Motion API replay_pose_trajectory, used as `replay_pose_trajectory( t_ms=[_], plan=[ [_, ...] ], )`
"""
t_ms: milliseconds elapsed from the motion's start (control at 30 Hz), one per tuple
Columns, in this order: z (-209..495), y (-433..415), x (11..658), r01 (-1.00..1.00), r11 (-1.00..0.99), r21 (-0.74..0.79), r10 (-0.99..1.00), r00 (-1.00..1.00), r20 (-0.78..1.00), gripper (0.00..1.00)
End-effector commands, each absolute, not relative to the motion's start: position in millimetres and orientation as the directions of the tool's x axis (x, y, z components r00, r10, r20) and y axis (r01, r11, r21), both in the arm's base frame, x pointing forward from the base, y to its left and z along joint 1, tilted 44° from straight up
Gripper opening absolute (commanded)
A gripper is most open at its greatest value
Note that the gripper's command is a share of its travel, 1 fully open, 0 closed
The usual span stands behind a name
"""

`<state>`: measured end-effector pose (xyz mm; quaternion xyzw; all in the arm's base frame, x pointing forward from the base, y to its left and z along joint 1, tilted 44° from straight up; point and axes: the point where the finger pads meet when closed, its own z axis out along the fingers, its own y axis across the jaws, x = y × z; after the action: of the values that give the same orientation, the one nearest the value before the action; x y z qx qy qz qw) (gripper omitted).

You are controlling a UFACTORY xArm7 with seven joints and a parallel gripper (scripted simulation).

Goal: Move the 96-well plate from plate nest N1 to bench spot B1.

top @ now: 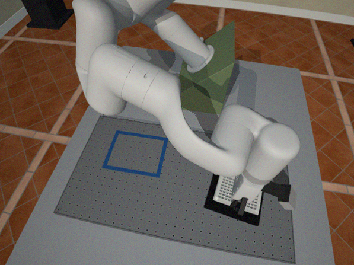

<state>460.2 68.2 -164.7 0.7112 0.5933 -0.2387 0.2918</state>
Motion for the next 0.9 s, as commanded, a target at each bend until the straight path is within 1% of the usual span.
replay_pose_trajectory(
  t_ms=[0, 867],
  plan=[
    [-159, 75, 461, 0.983, -0.124, 0.134, 0.707, 0.182, -0.683, 0.0],
    [-130, 103, 461, 0.983, -0.124, 0.134, 0.707, 0.182, -0.683, 0.0]
  ],
)
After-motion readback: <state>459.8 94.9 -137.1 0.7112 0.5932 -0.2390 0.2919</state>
